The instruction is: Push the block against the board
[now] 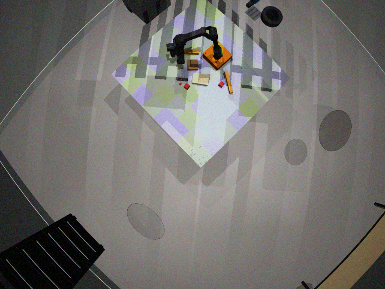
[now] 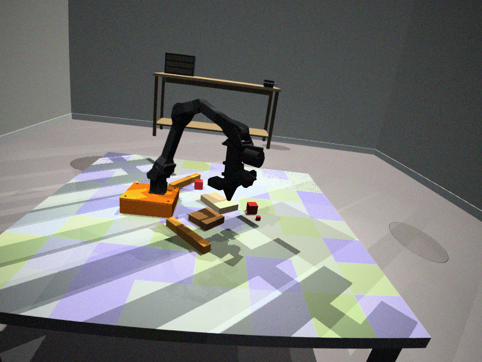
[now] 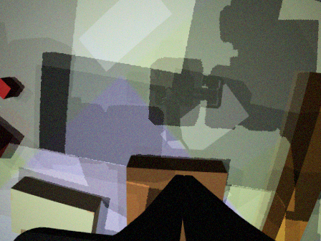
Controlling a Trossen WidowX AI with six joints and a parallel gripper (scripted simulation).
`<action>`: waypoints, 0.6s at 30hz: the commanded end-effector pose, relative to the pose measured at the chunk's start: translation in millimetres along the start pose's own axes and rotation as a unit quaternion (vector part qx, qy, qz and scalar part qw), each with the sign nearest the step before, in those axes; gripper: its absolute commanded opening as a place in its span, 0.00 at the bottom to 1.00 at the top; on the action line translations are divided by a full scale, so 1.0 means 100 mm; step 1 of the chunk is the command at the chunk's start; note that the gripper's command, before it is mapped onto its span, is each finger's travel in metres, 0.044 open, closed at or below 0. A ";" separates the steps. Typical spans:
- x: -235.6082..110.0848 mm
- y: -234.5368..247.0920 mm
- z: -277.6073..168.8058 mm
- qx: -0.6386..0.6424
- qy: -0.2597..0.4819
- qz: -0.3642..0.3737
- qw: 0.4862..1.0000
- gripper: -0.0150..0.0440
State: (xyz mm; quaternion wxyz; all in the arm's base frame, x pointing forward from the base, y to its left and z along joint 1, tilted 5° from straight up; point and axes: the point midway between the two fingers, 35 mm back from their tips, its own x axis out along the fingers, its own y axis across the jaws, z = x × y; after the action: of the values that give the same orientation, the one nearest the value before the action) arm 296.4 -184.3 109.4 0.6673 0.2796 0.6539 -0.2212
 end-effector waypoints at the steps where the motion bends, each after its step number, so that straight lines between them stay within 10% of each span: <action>1: 0.00 -0.01 0.00 -0.003 0.000 -0.002 1.000 0.25; 18: 0.08 0.51 -0.35 0.005 0.001 -0.003 1.000 0.25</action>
State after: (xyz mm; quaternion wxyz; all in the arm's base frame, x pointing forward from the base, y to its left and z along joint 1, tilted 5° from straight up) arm 298.8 -166.3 107.8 0.6648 0.2861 0.6503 -0.2310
